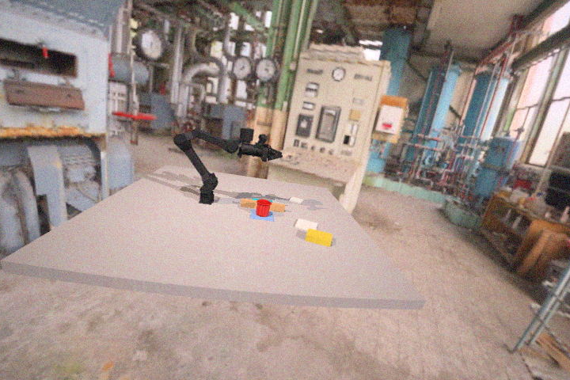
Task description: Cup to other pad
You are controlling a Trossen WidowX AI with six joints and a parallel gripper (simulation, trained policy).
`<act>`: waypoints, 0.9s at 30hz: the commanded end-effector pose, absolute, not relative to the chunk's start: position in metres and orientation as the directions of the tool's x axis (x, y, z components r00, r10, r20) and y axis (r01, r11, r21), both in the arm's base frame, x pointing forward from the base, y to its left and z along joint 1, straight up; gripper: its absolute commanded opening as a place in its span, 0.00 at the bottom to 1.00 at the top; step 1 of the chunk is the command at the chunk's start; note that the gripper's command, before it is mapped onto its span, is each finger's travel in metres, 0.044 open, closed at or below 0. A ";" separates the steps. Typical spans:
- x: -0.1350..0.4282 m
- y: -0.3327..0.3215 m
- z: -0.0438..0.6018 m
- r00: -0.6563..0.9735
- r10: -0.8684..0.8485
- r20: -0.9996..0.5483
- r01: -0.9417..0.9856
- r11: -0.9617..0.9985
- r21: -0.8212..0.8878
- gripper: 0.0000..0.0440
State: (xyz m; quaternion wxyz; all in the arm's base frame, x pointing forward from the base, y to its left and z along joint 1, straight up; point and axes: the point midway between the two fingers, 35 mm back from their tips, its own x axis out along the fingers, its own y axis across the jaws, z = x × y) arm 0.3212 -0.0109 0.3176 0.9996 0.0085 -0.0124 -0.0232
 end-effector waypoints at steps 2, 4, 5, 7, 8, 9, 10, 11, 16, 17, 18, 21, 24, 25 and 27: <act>0.322 -0.011 0.315 0.999 -0.048 0.010 0.048 0.999 0.024 0.79; 0.322 -0.010 0.312 0.999 -0.050 -0.008 0.050 0.998 0.032 0.67; 0.322 -0.010 0.311 0.999 -0.050 -0.018 0.050 0.998 0.036 0.61; 0.323 -0.008 0.307 0.998 -0.048 -0.039 0.050 0.998 0.044 0.49; 0.323 -0.007 0.306 0.998 -0.047 -0.050 0.049 0.998 0.048 0.43; 0.323 -0.007 0.304 0.997 -0.045 -0.061 0.048 0.997 0.052 0.37; 0.323 -0.006 0.302 0.996 -0.043 -0.073 0.047 0.997 0.056 0.31; 0.324 -0.005 0.300 0.996 -0.040 -0.085 0.046 0.997 0.059 0.25; 0.326 0.001 0.290 0.988 -0.026 -0.155 0.038 0.996 0.076 0.03; 0.327 0.003 0.289 0.985 -0.021 -0.169 0.035 0.996 0.080 0.03; 0.327 0.004 0.287 0.983 -0.016 -0.183 0.031 0.996 0.084 0.05; 0.330 0.009 0.283 0.975 0.000 -0.222 0.022 0.995 0.097 0.15; 0.331 0.013 0.279 0.966 0.014 -0.260 0.015 0.994 0.109 0.23; 0.332 0.015 0.278 0.962 0.019 -0.273 0.013 0.993 0.113 0.24; 0.333 0.018 0.276 0.954 0.026 -0.299 0.010 0.993 0.121 0.24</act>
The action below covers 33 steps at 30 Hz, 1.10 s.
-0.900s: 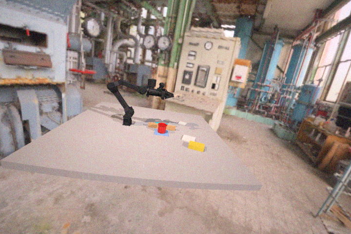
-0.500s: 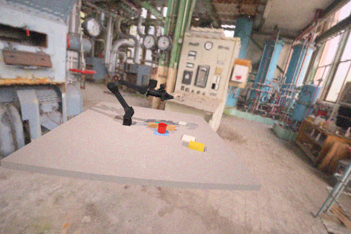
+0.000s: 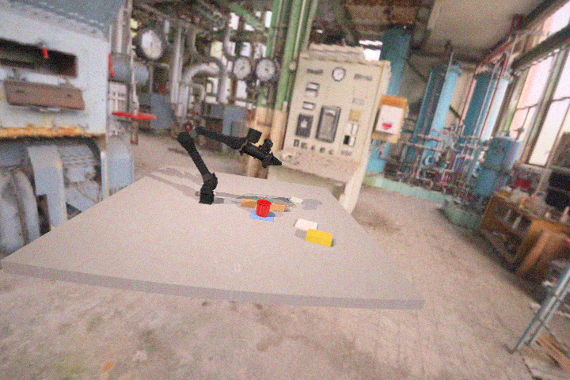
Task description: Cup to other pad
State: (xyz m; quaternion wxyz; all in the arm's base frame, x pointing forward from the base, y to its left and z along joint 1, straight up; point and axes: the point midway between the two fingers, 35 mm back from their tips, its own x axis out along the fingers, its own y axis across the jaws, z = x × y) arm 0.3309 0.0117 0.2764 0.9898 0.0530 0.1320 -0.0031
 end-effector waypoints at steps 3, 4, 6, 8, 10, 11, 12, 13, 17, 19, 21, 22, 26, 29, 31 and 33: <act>0.335 0.021 0.272 0.940 0.036 -0.339 0.009 0.991 0.132 0.25; 0.335 0.023 0.270 0.935 0.039 -0.353 0.010 0.991 0.136 0.25; 0.336 0.025 0.268 0.924 0.044 -0.380 0.011 0.990 0.142 0.24; 0.336 0.027 0.265 0.912 0.048 -0.406 0.013 0.989 0.148 0.24; 0.337 0.029 0.263 0.900 0.052 -0.433 0.017 0.988 0.153 0.24; 0.337 0.030 0.262 0.893 0.053 -0.446 0.019 0.988 0.155 0.24; 0.338 0.030 0.260 0.886 0.055 -0.460 0.021 0.987 0.157 0.23; 0.338 0.031 0.259 0.879 0.056 -0.473 0.023 0.987 0.159 0.23; 0.338 0.034 0.254 0.849 0.058 -0.525 0.034 0.986 0.164 0.22; 0.338 0.035 0.252 0.832 0.059 -0.551 0.040 0.985 0.165 0.21; 0.338 0.037 0.249 0.815 0.058 -0.577 0.046 0.985 0.165 0.21; 0.338 0.037 0.248 0.806 0.058 -0.590 0.050 0.985 0.164 0.20; 0.338 0.038 0.242 0.767 0.054 -0.640 0.062 0.985 0.159 0.19; 0.338 0.039 0.238 0.735 0.050 -0.676 0.072 0.986 0.151 0.18; 0.337 0.039 0.235 0.714 0.046 -0.699 0.078 0.986 0.144 0.18; 0.337 0.039 0.232 0.691 0.042 -0.722 0.083 0.987 0.137 0.19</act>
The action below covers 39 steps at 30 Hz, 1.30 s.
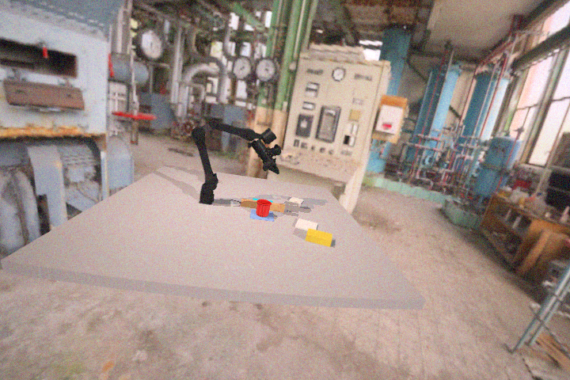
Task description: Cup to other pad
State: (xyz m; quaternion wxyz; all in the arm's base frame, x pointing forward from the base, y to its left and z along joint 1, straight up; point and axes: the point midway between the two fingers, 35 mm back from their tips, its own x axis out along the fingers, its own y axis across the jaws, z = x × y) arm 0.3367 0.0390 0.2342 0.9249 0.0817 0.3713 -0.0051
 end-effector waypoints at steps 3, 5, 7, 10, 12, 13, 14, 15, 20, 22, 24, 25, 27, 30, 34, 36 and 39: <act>0.336 0.039 0.228 0.656 0.035 -0.754 0.089 0.988 0.124 0.20; 0.335 0.038 0.225 0.632 0.030 -0.775 0.093 0.989 0.114 0.22; 0.334 0.038 0.222 0.607 0.024 -0.794 0.096 0.990 0.104 0.23; 0.333 0.037 0.218 0.569 0.016 -0.822 0.099 0.991 0.088 0.25; 0.332 0.036 0.215 0.544 0.011 -0.839 0.100 0.992 0.077 0.25; 0.331 0.035 0.214 0.530 0.008 -0.848 0.100 0.992 0.072 0.26; 0.331 0.034 0.212 0.517 0.005 -0.856 0.099 0.993 0.066 0.26; 0.330 0.034 0.211 0.504 0.003 -0.864 0.099 0.993 0.061 0.26; 0.327 0.030 0.205 0.436 -0.011 -0.900 0.093 0.995 0.033 0.27; 0.326 0.028 0.203 0.408 -0.017 -0.913 0.090 0.996 0.022 0.28; 0.325 0.026 0.201 0.381 -0.023 -0.924 0.086 0.996 0.011 0.28; 0.324 0.025 0.200 0.367 -0.026 -0.930 0.083 0.997 0.006 0.28; 0.322 0.022 0.197 0.339 -0.031 -0.940 0.078 0.997 -0.005 0.28; 0.320 0.018 0.194 0.298 -0.039 -0.954 0.069 0.997 -0.019 0.28; 0.317 0.013 0.190 0.243 -0.049 -0.969 0.055 0.998 -0.037 0.27; 0.315 0.010 0.187 0.215 -0.055 -0.975 0.047 0.998 -0.045 0.26; 0.313 0.005 0.184 0.174 -0.062 -0.983 0.034 0.998 -0.057 0.24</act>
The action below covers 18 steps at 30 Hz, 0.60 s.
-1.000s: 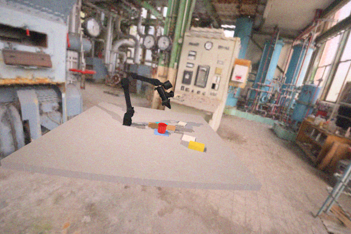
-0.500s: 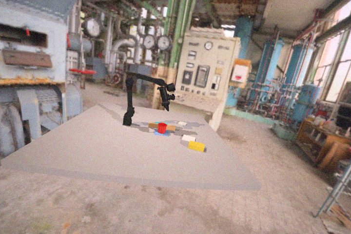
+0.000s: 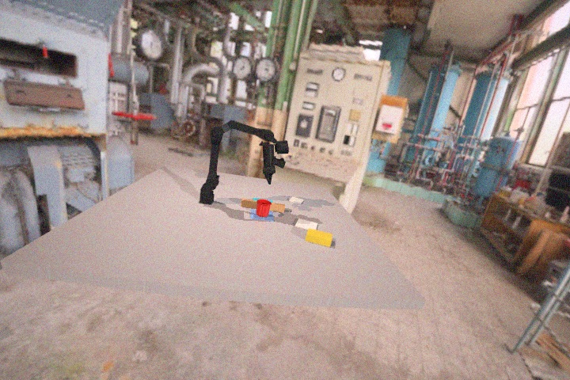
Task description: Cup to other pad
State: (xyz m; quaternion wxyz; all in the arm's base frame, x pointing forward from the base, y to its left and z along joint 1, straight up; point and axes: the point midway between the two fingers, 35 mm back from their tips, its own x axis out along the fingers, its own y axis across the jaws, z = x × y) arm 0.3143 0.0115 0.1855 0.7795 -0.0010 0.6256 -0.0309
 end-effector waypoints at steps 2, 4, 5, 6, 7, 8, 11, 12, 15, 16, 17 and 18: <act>0.311 0.001 0.181 0.148 -0.067 -0.987 0.025 0.998 -0.064 0.24; 0.309 -0.002 0.177 0.123 -0.072 -0.990 0.017 0.997 -0.070 0.24; 0.309 -0.004 0.176 0.112 -0.074 -0.991 0.014 0.997 -0.073 0.24; 0.308 -0.006 0.174 0.100 -0.077 -0.992 0.010 0.997 -0.076 0.24; 0.307 -0.008 0.172 0.089 -0.079 -0.993 0.006 0.997 -0.079 0.24; 0.307 -0.010 0.170 0.079 -0.081 -0.994 0.003 0.997 -0.081 0.24; 0.306 -0.016 0.164 0.054 -0.088 -0.995 -0.006 0.996 -0.088 0.25; 0.305 -0.018 0.162 0.047 -0.090 -0.995 -0.008 0.996 -0.091 0.25; 0.305 -0.024 0.155 0.030 -0.095 -0.995 -0.016 0.995 -0.095 0.27; 0.304 -0.025 0.153 0.025 -0.096 -0.995 -0.019 0.995 -0.097 0.27; 0.304 -0.027 0.151 0.019 -0.097 -0.995 -0.022 0.995 -0.098 0.28; 0.303 -0.029 0.148 0.014 -0.098 -0.995 -0.024 0.995 -0.099 0.29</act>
